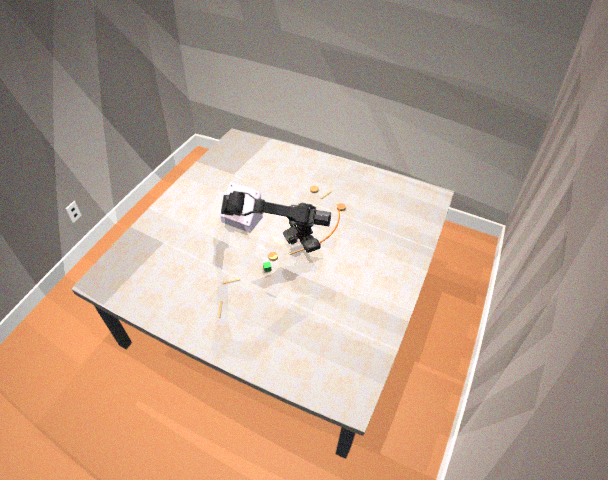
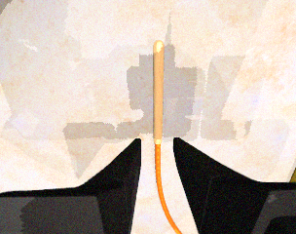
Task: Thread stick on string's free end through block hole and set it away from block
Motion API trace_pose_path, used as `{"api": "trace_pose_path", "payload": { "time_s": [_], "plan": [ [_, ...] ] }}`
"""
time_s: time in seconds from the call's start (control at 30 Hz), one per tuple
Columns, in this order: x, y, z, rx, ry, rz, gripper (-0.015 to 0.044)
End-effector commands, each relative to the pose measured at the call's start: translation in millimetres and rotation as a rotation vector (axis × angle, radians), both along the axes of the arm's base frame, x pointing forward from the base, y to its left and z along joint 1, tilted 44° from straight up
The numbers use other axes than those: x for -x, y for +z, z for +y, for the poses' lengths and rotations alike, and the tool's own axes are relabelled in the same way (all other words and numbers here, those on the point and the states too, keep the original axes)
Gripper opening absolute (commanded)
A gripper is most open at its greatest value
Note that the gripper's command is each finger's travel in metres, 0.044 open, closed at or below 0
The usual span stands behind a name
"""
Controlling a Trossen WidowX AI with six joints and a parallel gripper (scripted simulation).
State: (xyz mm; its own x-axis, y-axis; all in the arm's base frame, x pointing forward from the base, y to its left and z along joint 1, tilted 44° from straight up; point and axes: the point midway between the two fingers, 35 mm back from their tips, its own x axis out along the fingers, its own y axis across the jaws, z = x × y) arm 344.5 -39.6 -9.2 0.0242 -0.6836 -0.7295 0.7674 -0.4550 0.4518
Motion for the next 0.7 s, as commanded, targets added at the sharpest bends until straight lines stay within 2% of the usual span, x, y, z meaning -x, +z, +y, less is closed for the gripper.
{"api": "trace_pose_path", "payload": {
  "time_s": [0.0, 0.33, 0.5, 0.67],
  "plan": [
    [1.7, -6.9, -6.8, 0.008, 0.003, 0.01, 0.0122],
    [2.0, -9.6, -9.6, 0.008, 0.003, 0.01, 0.0122],
    [1.8, -8.7, -8.3, 0.002, -0.002, 0.005, 0.0],
    [1.8, -8.7, -8.3, 0.002, -0.002, 0.005, 0.0]
  ]
}}
